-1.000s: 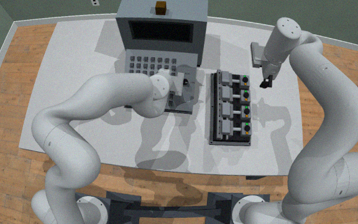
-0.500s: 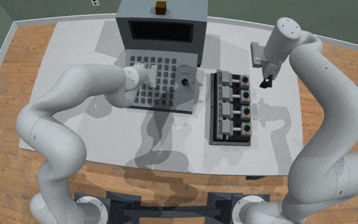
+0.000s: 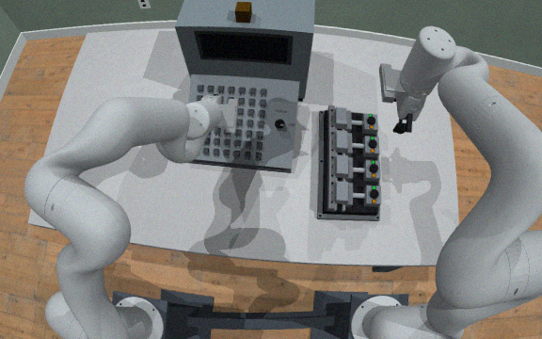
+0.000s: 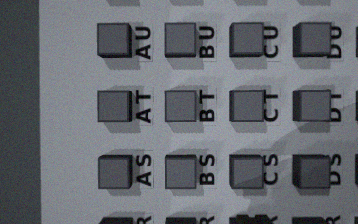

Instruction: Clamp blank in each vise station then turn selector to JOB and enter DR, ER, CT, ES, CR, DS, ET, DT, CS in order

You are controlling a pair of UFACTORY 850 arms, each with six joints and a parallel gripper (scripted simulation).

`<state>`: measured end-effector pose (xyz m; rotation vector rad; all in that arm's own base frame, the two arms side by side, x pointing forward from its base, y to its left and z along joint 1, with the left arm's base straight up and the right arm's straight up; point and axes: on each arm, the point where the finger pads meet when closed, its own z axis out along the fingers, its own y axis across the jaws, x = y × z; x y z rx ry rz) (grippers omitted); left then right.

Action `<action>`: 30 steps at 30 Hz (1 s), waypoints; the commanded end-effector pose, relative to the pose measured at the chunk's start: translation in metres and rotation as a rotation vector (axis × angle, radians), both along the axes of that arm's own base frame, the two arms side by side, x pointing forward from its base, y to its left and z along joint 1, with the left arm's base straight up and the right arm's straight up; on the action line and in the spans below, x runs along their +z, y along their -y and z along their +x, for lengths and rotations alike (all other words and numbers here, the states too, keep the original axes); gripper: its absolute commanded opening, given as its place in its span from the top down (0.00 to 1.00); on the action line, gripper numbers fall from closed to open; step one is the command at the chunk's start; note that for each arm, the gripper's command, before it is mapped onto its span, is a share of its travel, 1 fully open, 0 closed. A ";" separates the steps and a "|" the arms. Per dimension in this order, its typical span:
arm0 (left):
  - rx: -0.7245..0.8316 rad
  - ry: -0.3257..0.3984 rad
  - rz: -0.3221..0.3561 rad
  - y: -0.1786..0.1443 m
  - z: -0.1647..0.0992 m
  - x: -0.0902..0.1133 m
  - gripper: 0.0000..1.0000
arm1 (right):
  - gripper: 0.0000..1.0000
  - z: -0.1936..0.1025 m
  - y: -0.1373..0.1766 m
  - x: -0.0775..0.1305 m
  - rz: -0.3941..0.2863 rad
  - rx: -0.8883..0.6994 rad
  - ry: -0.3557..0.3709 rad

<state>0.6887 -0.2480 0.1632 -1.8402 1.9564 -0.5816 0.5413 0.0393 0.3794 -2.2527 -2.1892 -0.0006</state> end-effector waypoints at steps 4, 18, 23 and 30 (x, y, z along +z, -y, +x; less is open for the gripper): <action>0.000 0.003 -0.001 0.000 0.004 -0.003 1.00 | 0.00 0.001 0.000 0.001 0.000 0.000 0.002; 0.000 0.003 -0.001 0.000 0.004 -0.004 1.00 | 0.00 0.001 0.000 0.001 0.000 0.000 0.002; 0.000 0.003 -0.001 0.000 0.000 0.002 1.00 | 0.00 0.001 0.000 0.001 0.000 0.000 0.002; 0.000 0.003 -0.001 -0.002 -0.028 -0.016 1.00 | 0.00 0.001 0.000 0.001 0.000 0.000 0.002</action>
